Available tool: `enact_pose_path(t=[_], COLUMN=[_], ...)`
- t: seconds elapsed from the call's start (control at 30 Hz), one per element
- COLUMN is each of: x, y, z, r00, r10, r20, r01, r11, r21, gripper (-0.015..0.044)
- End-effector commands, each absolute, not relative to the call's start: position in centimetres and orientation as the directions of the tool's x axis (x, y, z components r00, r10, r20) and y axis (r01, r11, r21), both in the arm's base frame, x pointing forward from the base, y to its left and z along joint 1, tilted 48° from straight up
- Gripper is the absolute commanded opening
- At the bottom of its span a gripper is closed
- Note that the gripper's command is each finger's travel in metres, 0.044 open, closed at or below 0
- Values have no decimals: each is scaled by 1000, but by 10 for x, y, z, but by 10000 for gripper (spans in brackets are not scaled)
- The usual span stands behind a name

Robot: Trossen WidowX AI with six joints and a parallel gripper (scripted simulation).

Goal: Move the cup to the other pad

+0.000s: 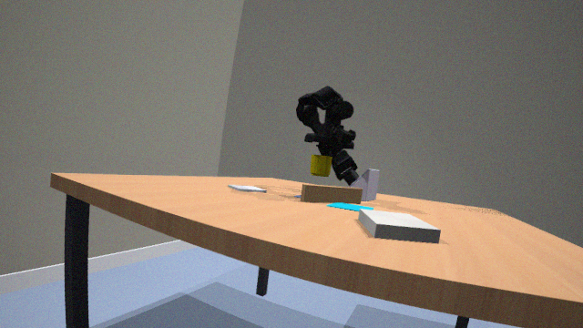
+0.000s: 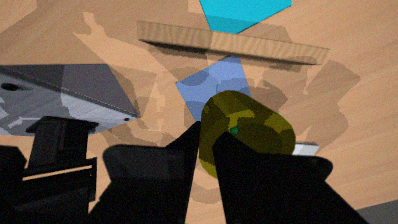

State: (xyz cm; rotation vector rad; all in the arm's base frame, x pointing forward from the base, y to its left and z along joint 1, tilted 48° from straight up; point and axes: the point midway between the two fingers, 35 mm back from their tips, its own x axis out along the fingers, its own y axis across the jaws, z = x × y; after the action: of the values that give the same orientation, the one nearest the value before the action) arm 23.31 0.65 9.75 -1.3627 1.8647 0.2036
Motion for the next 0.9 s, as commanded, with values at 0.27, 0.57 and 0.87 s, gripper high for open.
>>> enact_pose_path(t=[0.27, 0.57, 0.87], x=[242, 251, 260], y=[15, 24, 34], z=[88, 77, 66], r00=[-100, -101, -101], r10=[-729, -728, -728], r20=[-677, -678, -679], r01=[-857, -856, -855], r11=[409, 411, 412], r21=[-313, -314, -315], gripper=[0, 0, 0])
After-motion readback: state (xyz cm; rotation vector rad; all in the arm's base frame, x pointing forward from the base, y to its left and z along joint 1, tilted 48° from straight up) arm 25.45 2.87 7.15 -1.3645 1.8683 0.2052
